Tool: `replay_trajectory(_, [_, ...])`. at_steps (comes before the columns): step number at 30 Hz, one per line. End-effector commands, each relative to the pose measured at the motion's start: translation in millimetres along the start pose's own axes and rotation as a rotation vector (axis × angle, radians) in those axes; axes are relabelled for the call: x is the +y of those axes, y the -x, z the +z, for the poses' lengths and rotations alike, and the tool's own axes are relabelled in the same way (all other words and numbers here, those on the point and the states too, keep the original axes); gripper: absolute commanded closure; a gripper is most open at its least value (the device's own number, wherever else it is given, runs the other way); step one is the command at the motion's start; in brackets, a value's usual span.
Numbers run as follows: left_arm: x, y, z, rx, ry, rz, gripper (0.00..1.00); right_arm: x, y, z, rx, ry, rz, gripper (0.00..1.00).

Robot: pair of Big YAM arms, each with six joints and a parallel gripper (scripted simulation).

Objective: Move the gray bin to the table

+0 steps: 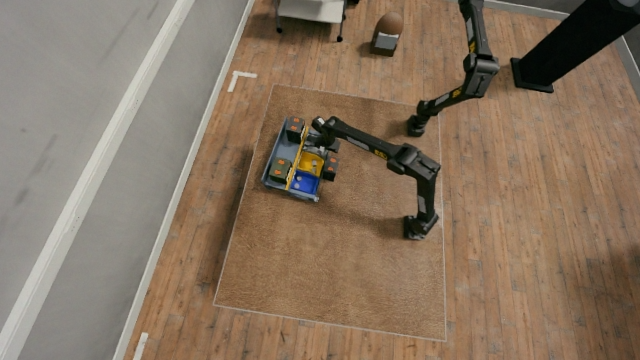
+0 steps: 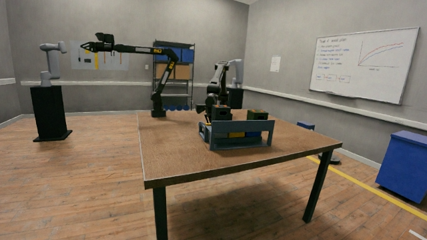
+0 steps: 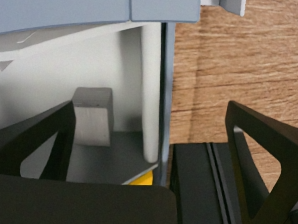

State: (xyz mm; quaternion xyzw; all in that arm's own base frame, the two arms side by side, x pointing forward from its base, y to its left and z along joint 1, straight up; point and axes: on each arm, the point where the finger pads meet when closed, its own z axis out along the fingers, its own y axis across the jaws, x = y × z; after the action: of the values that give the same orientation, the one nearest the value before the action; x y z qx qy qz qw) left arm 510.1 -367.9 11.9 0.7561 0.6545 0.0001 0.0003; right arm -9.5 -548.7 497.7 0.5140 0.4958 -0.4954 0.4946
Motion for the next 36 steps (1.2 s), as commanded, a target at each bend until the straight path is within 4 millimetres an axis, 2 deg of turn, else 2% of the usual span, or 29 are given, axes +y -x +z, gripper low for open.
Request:
replay_trajectory(1, [-1,-2,25,0.009,-0.024,-0.004,0.10,-4,3,-4,-0.020,-0.006,-0.017,0.00])
replay_trajectory(36, [-3,-3,42,0.012,-0.027,-0.004,0.10,-4,3,-4,-0.020,-0.006,-0.017,0.00])
